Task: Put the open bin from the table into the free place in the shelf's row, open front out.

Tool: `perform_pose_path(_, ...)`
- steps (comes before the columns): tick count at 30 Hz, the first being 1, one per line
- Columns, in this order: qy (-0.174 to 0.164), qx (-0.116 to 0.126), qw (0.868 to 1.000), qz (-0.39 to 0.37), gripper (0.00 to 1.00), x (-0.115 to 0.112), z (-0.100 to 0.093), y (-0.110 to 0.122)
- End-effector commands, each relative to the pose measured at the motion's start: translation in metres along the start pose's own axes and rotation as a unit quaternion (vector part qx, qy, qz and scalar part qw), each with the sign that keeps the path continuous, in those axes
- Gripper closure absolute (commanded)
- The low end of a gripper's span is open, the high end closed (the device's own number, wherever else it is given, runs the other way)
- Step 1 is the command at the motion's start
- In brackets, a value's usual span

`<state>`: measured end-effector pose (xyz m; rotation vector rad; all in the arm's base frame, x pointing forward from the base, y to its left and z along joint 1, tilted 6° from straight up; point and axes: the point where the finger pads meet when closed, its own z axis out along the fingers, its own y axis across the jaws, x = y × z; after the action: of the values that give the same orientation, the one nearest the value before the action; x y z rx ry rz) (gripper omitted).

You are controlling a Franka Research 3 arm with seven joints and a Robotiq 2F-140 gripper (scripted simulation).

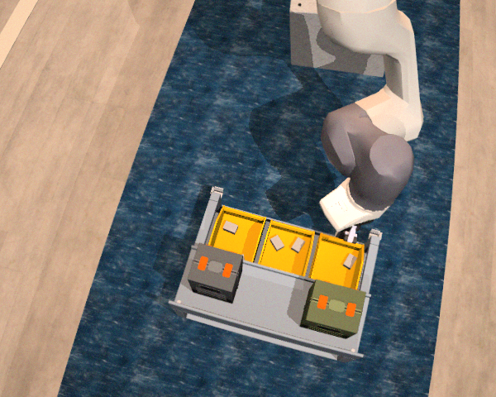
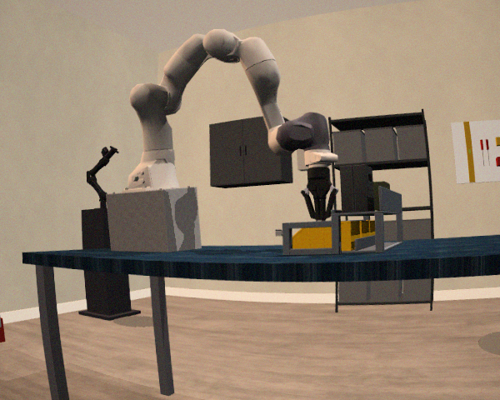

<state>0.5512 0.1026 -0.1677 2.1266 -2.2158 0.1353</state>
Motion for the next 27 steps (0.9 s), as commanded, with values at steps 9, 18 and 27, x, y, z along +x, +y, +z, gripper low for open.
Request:
perform_pose_path(9,-0.001,0.0,1.0,-0.003,1.0,-0.0008,-0.0002,-0.0006)
perform_pose_path(18,-0.001,0.0,1.0,-0.003,1.0,-0.0008,-0.0026,0.0018)
perform_pose_path(27,-0.001,0.0,1.0,-0.003,1.0,-0.0007,-0.0101,0.0093)
